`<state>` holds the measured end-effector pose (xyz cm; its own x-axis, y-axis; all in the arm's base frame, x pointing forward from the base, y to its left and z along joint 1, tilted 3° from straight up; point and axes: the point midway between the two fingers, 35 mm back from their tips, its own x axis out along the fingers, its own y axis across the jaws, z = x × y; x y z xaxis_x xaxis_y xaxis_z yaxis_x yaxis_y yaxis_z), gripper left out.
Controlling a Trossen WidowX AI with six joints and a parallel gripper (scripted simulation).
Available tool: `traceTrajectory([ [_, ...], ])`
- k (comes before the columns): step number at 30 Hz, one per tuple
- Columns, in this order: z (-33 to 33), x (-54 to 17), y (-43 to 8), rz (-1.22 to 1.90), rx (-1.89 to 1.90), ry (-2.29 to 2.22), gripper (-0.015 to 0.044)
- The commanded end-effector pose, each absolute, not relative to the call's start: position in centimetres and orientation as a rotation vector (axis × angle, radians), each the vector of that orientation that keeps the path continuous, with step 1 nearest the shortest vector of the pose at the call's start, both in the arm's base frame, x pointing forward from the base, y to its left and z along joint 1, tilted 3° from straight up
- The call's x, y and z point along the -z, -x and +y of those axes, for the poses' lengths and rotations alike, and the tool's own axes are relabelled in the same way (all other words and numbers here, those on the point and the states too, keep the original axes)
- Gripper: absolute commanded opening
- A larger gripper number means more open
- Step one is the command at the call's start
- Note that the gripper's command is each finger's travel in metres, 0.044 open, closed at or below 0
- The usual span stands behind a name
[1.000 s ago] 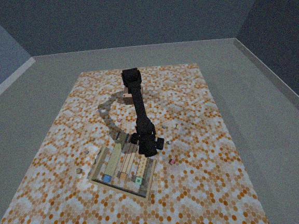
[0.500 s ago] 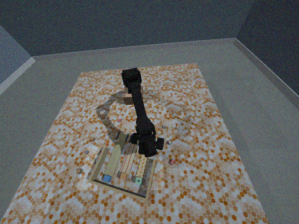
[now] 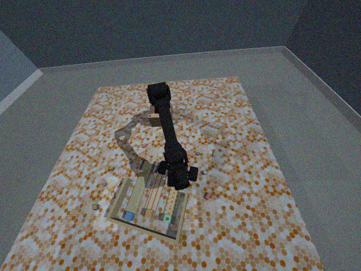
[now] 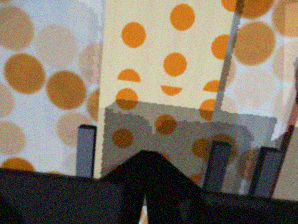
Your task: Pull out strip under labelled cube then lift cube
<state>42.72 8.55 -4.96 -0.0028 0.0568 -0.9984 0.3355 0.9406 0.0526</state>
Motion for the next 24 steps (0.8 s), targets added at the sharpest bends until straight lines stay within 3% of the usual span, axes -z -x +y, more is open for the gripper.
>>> traceTrajectory([
  [1,8.6,5.2,-42.8,1.562,0.230,-0.316,0.0000],
  [24,9.6,5.3,-40.0,1.564,0.230,-0.316,0.0000],
])
